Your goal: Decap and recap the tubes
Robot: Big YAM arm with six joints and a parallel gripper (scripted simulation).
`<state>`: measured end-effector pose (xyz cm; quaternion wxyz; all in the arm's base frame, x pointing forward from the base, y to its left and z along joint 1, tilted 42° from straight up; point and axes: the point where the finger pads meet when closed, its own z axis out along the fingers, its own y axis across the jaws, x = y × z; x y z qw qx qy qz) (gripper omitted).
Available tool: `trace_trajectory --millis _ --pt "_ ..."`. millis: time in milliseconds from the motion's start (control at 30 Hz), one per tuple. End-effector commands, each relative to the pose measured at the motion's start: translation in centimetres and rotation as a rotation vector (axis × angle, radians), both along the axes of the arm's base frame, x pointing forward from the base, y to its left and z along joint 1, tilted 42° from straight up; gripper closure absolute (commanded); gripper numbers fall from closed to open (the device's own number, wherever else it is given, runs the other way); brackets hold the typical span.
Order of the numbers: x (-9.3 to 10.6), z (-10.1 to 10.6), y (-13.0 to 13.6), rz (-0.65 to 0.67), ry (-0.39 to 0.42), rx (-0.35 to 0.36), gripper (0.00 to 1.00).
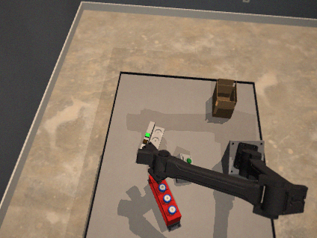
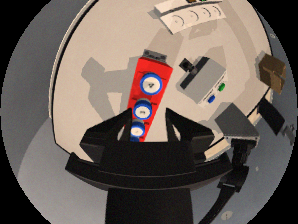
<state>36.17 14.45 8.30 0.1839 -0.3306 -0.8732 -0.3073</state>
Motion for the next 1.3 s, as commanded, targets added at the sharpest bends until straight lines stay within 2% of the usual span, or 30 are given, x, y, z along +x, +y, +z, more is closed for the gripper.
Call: trace_trajectory --millis 0,33,100,133,267,333,367,400,433,467,633,700,733,767,833,1033,1067,1267 --pt "-1.5 2.3 2.0 0.215 -0.177 0.039 0.51" --pt "-1.1 2.6 2.1 0.240 -0.206 0.044 0.51" --pt "-2.4 3.3 3.0 0.342 -0.290 0.060 0.51" --pt "-2.4 3.3 3.0 0.363 -0.306 0.064 0.51" --pt "-3.7 4.8 4.5 0.547 -0.470 0.095 0.51" --pt "-3.7 4.8 4.5 0.547 -0.470 0.095 0.51" --pt "-3.0 5.5 5.2 0.610 -0.529 0.106 0.51" --pt "-4.0 6.3 5.6 0.672 -0.594 0.115 0.51" --pt "-4.9 6.4 5.9 0.711 -0.622 0.122 0.51" --pt "-4.3 6.9 6.1 0.733 -0.653 0.124 0.51" --pt "-5.7 8.4 7.5 0.919 -0.815 0.152 0.51" --pt "-6.2 9.5 8.4 1.011 -0.908 0.163 0.51" --pt "-6.2 9.6 8.4 1.042 -0.933 0.171 0.51" --pt "-6.1 8.6 8.5 1.104 -0.958 0.187 0.51" --pt "-5.4 8.6 7.5 1.076 -0.959 0.172 0.51" --pt "-5.9 8.6 8.1 1.094 -0.958 0.182 0.51" --pt "-6.6 7.6 8.5 1.105 -0.951 0.188 0.51" --pt "-6.7 6.2 9.7 1.089 -0.946 0.181 0.51"
